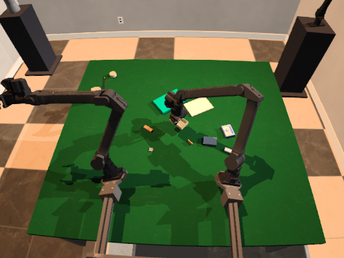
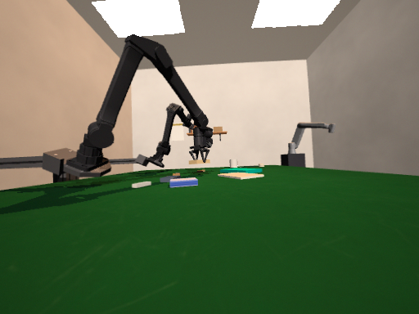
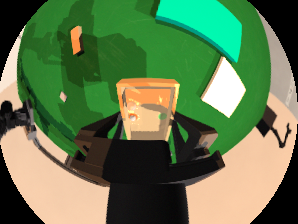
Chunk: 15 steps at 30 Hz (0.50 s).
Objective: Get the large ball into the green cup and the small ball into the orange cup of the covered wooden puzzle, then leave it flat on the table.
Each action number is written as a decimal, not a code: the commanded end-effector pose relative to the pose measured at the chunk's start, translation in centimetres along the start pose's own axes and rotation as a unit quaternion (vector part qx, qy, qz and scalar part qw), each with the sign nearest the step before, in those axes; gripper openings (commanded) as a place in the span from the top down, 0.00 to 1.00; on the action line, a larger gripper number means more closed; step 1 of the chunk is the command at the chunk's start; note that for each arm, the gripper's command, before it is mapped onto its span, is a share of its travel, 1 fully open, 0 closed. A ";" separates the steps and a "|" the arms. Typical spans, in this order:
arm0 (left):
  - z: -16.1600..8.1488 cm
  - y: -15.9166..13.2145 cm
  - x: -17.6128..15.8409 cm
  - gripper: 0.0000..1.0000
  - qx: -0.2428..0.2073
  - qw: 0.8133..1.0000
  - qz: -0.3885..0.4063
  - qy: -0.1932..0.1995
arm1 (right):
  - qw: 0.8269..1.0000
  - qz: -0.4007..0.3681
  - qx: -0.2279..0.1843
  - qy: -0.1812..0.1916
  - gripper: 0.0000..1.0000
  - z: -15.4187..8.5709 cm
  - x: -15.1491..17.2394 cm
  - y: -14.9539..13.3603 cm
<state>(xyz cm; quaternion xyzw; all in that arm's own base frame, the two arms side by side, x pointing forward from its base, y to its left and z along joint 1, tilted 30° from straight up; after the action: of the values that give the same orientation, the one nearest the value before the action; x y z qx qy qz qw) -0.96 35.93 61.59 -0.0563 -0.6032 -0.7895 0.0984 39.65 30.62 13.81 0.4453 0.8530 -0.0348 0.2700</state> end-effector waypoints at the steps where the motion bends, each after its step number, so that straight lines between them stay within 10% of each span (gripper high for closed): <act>1: -0.5 0.6 0.7 0.00 -0.016 1.000 -0.002 0.010 | 1.000 0.007 -0.008 0.015 0.30 -1.3 -2.0 1.9; 15: -0.5 0.6 0.7 0.00 -0.016 1.000 -0.002 0.010 | 0.997 0.005 -0.017 -0.072 0.30 0.2 1.9 -0.1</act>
<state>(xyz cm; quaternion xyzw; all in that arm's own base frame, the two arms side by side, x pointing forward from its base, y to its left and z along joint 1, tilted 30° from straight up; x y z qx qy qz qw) -0.96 35.93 61.59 -0.0563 -0.6032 -0.7895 0.0984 39.75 30.92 13.80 0.4435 0.8313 -0.0538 0.3307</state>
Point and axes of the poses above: on each arm, the point where the finger pads meet when closed, its own z axis out along the fingers, its own x axis across the jaws, y = z × x, the point moved 6 cm from there along -z, back along the fingers, and after that the axes turned 12 degrees about z, right-handed, at the moved point
